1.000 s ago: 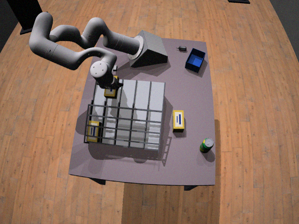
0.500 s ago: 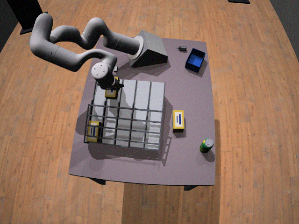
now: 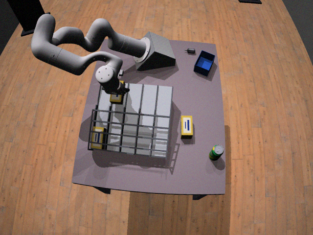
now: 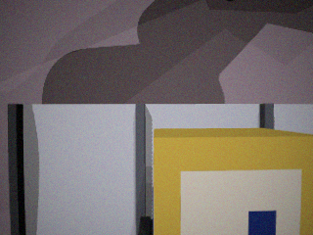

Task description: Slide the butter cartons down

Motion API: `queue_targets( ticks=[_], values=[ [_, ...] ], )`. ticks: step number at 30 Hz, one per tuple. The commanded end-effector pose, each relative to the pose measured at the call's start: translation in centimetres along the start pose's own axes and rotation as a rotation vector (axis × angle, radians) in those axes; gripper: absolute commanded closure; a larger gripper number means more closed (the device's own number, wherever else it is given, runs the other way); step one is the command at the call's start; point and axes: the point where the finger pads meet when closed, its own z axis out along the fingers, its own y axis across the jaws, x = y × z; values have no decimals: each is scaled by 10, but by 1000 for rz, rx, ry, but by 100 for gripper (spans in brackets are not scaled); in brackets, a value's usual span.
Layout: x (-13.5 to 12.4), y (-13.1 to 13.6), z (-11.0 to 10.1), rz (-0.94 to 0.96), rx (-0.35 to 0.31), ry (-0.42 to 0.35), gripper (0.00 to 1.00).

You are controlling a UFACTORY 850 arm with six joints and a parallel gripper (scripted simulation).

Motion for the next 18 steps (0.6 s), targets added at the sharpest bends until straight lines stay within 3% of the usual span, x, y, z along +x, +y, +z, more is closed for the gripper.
queue_targets(
  ticks=[1, 18],
  values=[
    [0, 0, -1, 0, -1, -1, 100],
    [0, 0, 2, 0, -1, -1, 100]
  ],
)
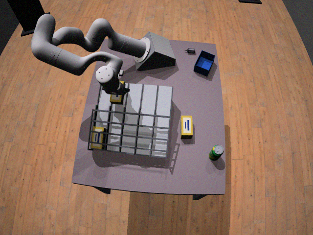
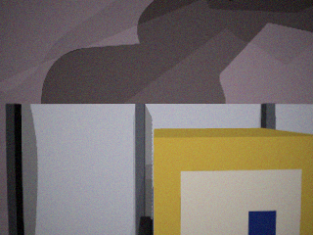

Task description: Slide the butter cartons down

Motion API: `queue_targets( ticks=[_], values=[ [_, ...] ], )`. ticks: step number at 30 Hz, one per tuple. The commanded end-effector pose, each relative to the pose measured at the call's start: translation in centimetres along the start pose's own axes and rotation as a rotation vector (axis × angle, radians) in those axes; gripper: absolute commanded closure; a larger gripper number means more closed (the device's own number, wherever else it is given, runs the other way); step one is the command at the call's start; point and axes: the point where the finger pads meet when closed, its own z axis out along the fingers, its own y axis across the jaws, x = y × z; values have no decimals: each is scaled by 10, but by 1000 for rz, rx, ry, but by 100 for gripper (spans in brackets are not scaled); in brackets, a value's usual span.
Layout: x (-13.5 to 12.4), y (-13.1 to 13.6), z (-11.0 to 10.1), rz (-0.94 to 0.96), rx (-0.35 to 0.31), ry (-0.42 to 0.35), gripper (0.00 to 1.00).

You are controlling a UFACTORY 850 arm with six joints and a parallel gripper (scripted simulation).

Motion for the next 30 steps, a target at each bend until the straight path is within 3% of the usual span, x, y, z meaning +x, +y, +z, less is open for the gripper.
queue_targets(
  ticks=[1, 30],
  values=[
    [0, 0, -1, 1, -1, -1, 100],
    [0, 0, 5, 1, -1, -1, 100]
  ],
)
